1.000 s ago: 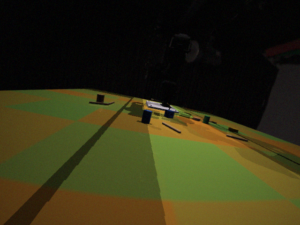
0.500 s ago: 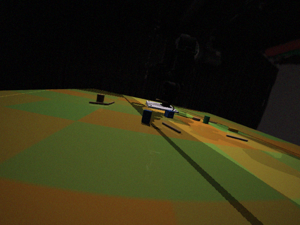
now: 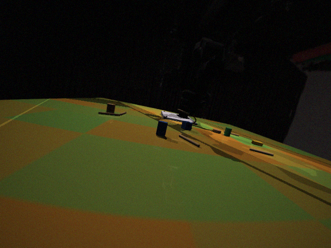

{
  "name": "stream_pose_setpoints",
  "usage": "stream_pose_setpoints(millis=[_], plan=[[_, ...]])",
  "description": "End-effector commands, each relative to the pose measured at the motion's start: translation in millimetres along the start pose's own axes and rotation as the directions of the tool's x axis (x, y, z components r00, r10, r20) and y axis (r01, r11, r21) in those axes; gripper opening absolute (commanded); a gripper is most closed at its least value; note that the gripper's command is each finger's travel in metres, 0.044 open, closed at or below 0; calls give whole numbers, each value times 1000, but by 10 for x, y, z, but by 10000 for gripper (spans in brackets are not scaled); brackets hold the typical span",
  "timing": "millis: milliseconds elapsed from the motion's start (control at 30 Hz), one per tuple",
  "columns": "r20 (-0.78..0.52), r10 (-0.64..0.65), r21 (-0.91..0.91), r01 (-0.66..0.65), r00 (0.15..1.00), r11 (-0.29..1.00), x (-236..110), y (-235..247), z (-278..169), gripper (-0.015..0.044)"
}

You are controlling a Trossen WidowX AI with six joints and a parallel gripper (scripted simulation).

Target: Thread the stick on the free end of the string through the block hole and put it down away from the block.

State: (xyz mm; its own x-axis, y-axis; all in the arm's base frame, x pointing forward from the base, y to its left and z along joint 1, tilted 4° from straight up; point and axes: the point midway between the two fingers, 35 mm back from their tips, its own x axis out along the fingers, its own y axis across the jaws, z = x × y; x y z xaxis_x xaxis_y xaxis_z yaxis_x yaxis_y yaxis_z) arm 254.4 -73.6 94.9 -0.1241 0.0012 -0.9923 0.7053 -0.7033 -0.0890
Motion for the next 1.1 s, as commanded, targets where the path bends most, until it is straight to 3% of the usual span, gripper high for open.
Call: stream_pose_setpoints(millis=[0,1067], plan=[[12,0,54,-1,1000,999,-11,-25,-41,0],[88,-15,443,-26,996,896,-25,-333,-344,0]])
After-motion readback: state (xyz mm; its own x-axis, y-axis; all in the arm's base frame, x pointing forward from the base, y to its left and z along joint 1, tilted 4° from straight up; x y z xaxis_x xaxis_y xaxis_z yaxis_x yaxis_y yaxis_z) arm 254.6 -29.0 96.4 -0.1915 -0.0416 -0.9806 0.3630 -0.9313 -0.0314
